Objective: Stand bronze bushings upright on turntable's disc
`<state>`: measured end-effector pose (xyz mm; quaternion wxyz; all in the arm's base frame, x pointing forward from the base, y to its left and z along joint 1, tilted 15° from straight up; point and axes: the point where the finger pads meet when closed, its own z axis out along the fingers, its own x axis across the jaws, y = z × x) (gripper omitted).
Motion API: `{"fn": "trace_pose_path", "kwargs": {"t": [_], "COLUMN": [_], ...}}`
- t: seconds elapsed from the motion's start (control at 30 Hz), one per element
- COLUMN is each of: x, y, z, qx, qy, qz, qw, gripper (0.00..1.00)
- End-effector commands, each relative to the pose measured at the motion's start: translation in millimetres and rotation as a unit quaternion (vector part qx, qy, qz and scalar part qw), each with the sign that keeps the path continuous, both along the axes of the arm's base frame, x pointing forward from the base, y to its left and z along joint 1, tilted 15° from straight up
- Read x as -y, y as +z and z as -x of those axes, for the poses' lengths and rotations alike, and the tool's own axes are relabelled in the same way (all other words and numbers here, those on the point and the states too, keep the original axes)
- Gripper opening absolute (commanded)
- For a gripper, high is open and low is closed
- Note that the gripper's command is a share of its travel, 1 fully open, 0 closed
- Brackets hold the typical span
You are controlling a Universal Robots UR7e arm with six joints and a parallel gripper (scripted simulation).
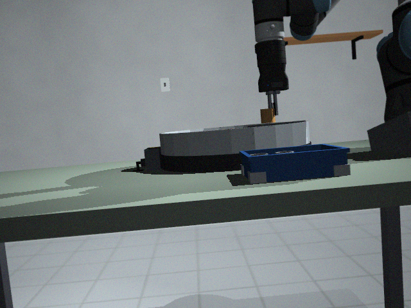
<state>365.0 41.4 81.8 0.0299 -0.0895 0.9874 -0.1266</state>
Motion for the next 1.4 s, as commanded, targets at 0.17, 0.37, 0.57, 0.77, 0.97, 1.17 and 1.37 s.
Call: {"fn": "trace_pose_path", "kwargs": {"t": [0.17,0.37,0.57,0.77,0.97,1.17,1.37], "x": [1.6,4.0,5.8,8.2,9.8,10.3,10.4], "y": [-6.2,-15.7,-22.8,-32.4,-38.8,-40.7,-41.1], "z": [-0.9,-1.8,-2.4,-3.2,-3.7,-3.9,-3.9], "qx": [0.001,0.001,0.001,0.001,0.001,0.001,0.001], "qy": [0.0,0.0,0.0,0.0,0.0,0.0,0.0], "qz": [0.0,0.0,0.0,0.0,0.0,0.0,0.0], "qw": [1.0,1.0,1.0,1.0,1.0,1.0,1.0], "gripper": [0.0,0.0,0.0,0.0,0.0,0.0,0.0]}}
